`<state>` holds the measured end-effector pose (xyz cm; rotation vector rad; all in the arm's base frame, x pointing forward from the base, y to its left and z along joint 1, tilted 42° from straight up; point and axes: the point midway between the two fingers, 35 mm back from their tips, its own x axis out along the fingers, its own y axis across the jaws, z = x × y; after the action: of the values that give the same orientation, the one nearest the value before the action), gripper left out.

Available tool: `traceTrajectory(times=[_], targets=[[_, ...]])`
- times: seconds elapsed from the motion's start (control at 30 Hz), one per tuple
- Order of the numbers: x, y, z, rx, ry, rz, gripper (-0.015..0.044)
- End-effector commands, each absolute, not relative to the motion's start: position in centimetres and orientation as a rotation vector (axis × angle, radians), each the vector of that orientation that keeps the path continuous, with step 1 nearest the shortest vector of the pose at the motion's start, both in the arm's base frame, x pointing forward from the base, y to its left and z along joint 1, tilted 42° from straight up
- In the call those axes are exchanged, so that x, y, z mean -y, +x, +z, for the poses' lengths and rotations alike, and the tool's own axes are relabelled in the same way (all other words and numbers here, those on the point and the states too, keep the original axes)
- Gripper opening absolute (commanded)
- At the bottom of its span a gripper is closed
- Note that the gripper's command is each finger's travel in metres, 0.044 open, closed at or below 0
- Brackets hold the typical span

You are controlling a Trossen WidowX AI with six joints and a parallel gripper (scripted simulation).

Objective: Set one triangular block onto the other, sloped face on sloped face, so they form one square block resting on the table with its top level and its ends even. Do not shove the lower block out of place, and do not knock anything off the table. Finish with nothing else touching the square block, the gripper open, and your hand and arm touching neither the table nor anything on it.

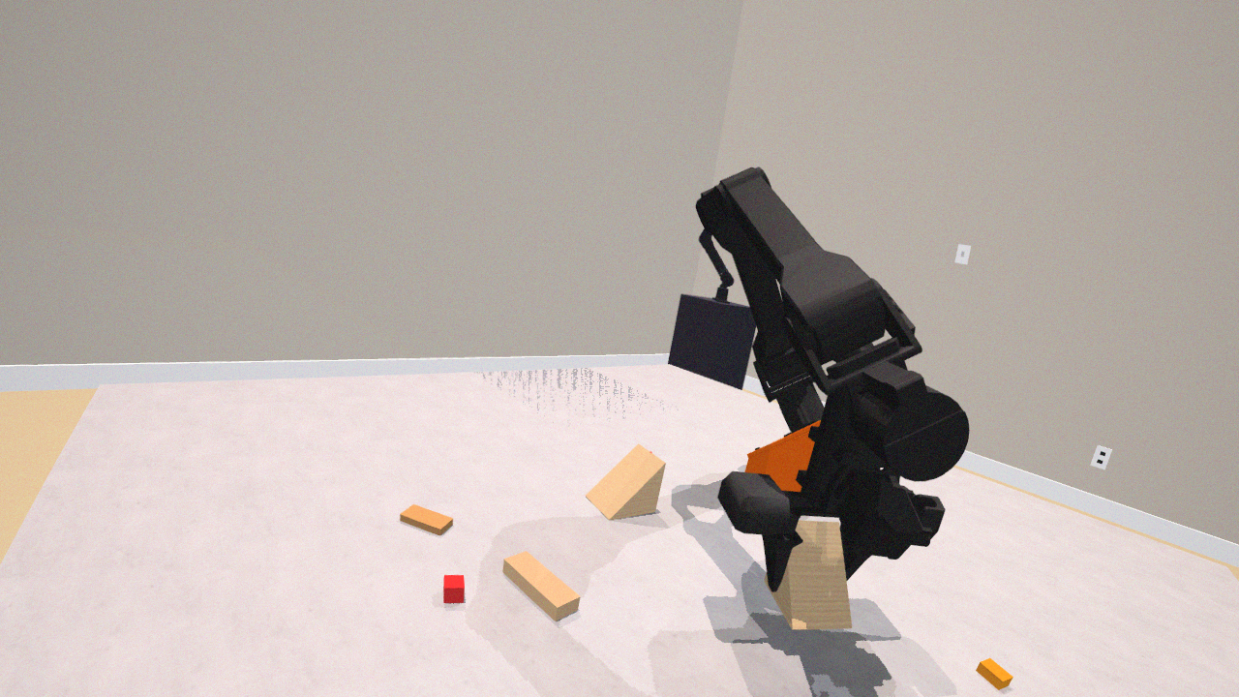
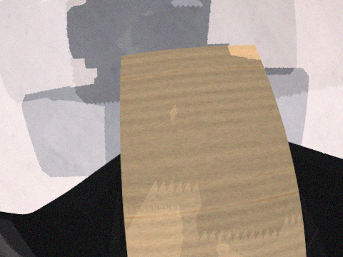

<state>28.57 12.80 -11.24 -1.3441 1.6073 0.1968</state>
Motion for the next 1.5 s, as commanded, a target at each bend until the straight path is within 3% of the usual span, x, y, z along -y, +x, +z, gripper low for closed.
traceTrajectory(times=[0.0,1.23,1.47], targets=[[-12.79,28.59,-11.25,-1.615,-1.421,0.282,0.0],[-12.79,28.71,-11.24,-1.526,-2.101,1.175,0.0],[-12.79,28.71,-11.24,-1.521,-2.112,1.193,0.0]])
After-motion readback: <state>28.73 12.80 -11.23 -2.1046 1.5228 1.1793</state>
